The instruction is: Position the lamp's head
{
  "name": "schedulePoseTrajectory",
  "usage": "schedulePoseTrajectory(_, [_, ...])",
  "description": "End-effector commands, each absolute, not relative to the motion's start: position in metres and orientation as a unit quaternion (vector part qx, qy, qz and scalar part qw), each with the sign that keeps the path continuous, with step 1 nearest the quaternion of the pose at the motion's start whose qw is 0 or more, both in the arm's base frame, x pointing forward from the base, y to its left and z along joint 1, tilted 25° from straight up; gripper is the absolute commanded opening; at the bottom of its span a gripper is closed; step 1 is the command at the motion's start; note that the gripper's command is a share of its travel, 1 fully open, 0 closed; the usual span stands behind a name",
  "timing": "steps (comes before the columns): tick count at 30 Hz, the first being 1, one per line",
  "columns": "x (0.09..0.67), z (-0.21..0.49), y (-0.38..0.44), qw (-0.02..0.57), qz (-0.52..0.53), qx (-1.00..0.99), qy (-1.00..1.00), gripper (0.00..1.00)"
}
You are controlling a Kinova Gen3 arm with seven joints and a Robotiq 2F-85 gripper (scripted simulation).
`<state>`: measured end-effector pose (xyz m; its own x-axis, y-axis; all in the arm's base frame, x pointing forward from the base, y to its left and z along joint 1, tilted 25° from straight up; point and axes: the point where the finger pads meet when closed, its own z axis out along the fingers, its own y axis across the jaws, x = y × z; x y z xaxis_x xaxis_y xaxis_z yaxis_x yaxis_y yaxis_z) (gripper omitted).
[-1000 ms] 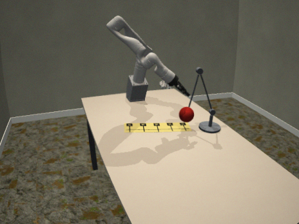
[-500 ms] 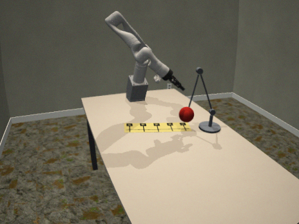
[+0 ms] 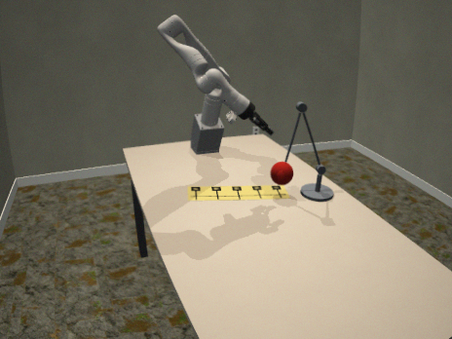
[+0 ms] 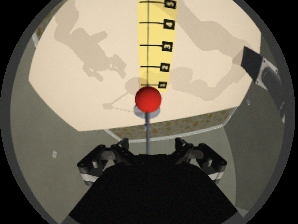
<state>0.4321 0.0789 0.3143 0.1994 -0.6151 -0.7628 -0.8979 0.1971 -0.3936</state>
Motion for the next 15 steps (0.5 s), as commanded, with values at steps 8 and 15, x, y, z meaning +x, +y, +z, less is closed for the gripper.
schedulePoseTrajectory(8, [0.4337, 0.3162, 0.0728, 0.471, 0.152, -0.616, 0.613, 1.00])
schedulePoseTrajectory(15, [0.4334, 0.3160, 0.0732, 0.471, 0.152, -0.616, 0.613, 1.00])
